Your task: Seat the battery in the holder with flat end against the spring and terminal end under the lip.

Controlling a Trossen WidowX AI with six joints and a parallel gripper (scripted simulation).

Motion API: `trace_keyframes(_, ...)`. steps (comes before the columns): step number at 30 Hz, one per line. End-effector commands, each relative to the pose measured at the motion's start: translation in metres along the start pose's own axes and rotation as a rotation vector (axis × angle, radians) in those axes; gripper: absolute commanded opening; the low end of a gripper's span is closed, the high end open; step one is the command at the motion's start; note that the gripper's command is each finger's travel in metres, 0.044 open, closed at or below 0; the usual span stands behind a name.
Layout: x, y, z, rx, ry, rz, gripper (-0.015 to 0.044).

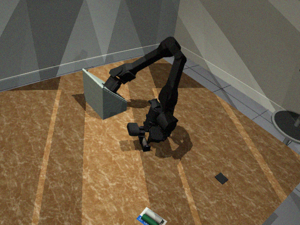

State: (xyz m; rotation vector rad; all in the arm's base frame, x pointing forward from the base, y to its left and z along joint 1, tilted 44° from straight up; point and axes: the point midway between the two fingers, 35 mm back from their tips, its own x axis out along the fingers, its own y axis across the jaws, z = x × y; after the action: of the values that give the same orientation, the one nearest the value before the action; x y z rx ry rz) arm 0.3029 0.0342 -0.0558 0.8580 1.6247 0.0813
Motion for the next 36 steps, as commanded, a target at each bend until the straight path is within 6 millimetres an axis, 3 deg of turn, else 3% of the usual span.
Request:
trace_keyframes(1,-0.007,-0.001,0.001,-0.003,-0.004,0.001,0.0163)
trace_keyframes(9,-0.014,-0.002,0.001,-0.001,-0.004,0.001,0.0163)
trace_keyframes(11,-0.017,-0.004,0.0,0.006,0.002,0.001,0.0215)
trace_keyframes(17,-0.077,-0.016,0.001,0.0,-0.005,-0.003,0.0373)
trace_keyframes(20,-0.083,-0.018,0.0,-0.001,-0.005,-0.003,0.044)
trace_keyframes(36,-0.083,-0.02,-0.001,-0.001,-0.005,-0.003,0.044)
